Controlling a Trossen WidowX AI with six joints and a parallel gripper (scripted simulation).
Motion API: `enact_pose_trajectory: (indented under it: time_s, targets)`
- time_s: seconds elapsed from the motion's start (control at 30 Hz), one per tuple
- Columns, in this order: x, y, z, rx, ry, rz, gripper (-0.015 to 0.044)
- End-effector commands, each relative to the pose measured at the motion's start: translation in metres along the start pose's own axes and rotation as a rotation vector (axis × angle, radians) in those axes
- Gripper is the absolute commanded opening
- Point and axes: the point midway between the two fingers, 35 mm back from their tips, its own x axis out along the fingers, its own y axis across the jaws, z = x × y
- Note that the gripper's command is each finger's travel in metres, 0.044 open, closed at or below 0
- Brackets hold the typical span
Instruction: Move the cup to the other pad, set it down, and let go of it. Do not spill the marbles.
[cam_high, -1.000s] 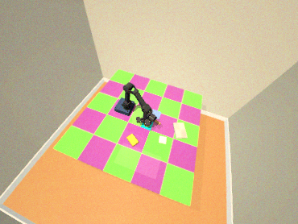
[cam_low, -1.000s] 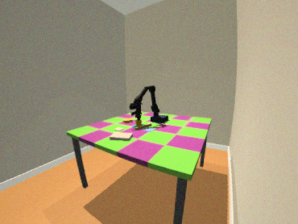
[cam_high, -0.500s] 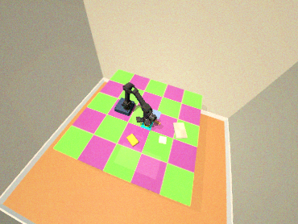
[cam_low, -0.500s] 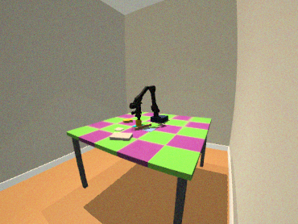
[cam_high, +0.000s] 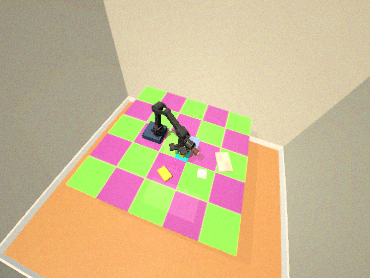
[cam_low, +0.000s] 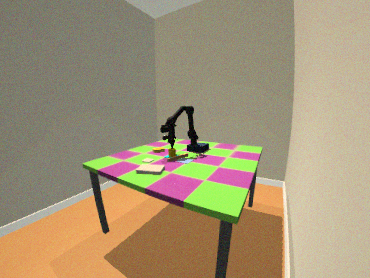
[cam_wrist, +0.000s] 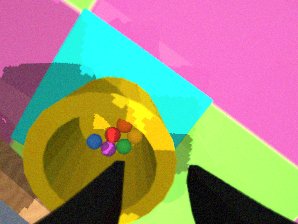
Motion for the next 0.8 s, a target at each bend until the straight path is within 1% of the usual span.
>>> enact_pose_trajectory:
  time_s: [0.0, 0.33, 0.37, 0.7, 0.77]
  targets:
    - [-0.008, 0.000, 0.000, 0.001, -0.006, 0.001, 0.0147]
    - [-0.020, 0.000, -0.001, 0.000, -0.005, 0.000, 0.0147]
    - [-0.015, 0.001, -0.001, -0.005, 0.000, 0.000, 0.0173]
    - [-0.019, 0.001, 0.000, -0.004, 0.000, 0.000, 0.0435]
    - [-0.024, 0.001, 0.000, -0.004, 0.000, 0.000, 0.0440]
